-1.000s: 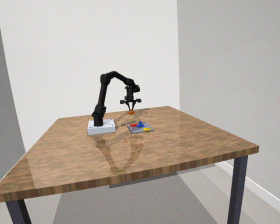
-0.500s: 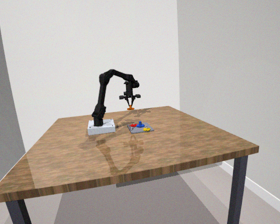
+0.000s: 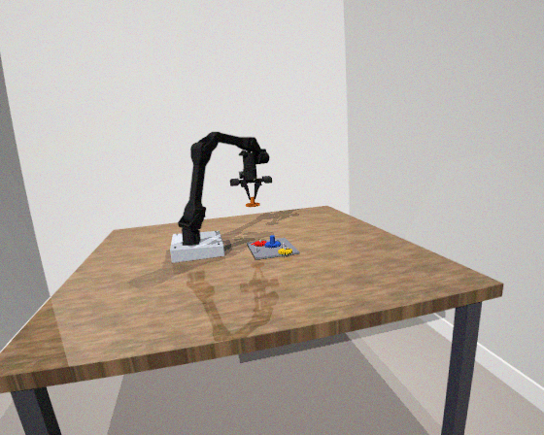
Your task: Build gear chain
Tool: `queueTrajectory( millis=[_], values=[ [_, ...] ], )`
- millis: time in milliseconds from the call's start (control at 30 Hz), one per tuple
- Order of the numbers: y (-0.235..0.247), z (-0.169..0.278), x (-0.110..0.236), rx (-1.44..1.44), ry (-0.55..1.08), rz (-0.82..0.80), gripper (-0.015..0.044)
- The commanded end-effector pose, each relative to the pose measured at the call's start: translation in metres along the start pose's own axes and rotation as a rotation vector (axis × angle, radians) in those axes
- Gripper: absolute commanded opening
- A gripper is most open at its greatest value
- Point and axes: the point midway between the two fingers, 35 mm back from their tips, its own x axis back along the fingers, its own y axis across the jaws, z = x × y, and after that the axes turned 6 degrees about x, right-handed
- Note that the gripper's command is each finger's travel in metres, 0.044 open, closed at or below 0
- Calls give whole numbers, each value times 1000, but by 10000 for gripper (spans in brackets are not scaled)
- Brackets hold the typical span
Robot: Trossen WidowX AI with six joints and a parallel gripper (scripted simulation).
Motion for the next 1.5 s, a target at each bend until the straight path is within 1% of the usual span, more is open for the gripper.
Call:
queueTrajectory(
  millis=[0, 1467],
  values=[
    [-4, 5, 0, -1, 1, 3, 0],
    [-54, 101, -33, -41, 6, 10, 0]
  ],
)
